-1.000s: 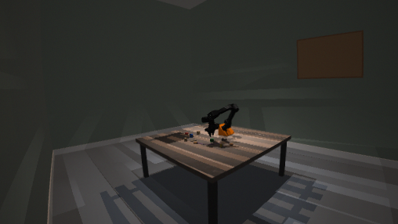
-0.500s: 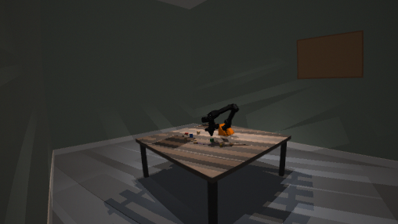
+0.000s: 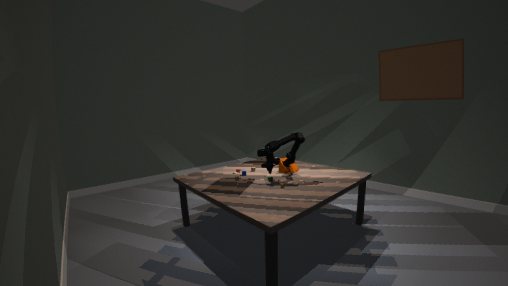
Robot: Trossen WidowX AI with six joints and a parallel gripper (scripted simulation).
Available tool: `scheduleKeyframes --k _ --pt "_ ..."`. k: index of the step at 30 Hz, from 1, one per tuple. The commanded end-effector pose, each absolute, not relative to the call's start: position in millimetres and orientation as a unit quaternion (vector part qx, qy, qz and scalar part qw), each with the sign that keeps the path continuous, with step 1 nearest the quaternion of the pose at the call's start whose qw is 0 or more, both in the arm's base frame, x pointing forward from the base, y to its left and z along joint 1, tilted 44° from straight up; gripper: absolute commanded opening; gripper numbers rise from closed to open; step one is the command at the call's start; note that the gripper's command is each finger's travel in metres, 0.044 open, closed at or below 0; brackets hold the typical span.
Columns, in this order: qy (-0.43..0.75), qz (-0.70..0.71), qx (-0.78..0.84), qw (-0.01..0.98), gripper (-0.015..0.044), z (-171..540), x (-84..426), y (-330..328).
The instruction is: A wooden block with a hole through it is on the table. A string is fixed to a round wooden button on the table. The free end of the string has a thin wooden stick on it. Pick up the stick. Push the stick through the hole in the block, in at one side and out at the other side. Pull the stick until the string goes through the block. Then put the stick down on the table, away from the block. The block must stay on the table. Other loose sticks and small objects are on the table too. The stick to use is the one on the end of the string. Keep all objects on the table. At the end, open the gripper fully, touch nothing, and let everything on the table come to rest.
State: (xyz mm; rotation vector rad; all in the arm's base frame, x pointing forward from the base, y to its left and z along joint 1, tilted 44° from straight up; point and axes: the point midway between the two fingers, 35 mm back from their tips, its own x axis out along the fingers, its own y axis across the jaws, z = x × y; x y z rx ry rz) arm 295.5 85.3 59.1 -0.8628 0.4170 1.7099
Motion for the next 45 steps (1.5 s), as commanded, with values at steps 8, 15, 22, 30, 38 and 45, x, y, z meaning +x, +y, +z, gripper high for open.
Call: scheduleKeyframes --k 8,15,22,30,38,45 --pt "0.177 0.725 -0.366 0.557 0.0079 59.1 295.5 85.3" --pt "0.177 0.725 -0.366 0.557 0.0242 59.1 295.5 85.3" --pt "0.177 0.725 -0.366 0.557 0.0085 59.1 295.5 85.3" --pt "0.177 0.725 -0.366 0.557 0.0000 59.1 295.5 85.3" --pt "0.177 0.725 -0.366 0.557 0.0000 59.1 295.5 85.3" --pt "0.057 0.743 -0.453 0.489 0.0105 82.4 285.5 108.4"
